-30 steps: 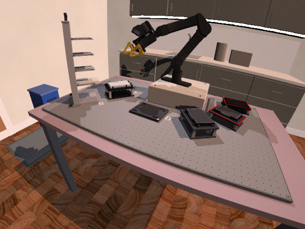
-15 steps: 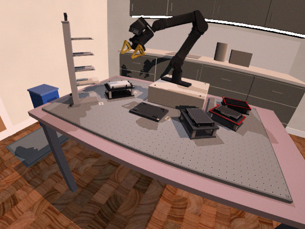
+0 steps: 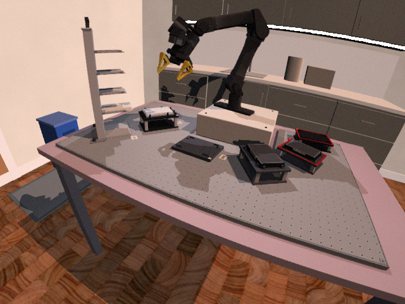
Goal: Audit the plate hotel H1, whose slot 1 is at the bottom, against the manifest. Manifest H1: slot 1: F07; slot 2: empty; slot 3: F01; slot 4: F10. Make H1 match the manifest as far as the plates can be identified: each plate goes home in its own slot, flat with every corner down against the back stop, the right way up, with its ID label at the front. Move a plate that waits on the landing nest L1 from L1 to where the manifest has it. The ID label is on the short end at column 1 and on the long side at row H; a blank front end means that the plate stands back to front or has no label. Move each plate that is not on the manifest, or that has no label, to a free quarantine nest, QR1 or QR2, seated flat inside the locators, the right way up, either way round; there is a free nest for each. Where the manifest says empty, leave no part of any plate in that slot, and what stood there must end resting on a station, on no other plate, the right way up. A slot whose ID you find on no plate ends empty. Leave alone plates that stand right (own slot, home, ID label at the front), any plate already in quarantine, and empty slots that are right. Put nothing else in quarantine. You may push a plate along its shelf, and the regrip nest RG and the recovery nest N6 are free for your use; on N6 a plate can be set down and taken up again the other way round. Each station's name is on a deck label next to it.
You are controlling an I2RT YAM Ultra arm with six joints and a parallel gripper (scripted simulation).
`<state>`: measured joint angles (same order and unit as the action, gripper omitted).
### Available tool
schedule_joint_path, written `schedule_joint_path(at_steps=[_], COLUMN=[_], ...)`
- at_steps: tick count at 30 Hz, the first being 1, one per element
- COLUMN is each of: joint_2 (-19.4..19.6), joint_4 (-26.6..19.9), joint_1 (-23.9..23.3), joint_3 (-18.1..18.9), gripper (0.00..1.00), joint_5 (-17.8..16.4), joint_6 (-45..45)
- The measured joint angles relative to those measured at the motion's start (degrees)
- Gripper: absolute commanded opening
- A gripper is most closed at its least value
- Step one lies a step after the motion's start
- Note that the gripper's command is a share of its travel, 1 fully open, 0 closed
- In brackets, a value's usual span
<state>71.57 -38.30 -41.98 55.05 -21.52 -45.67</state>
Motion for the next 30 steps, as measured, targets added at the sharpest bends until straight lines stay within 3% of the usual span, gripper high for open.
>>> schedule_joint_path(at_steps=[14,24,30], joint_2=[9.4,18.8,22.2], joint_4=[-10.6,-19.0,-23.8], joint_1=[10.1,17.7,19.1], joint_3=[12.0,23.7,28.4], gripper=[1.0,1.0,1.0], joint_5=[6.1,10.2,12.0], joint_6=[-6.9,-11.6,-15.2])
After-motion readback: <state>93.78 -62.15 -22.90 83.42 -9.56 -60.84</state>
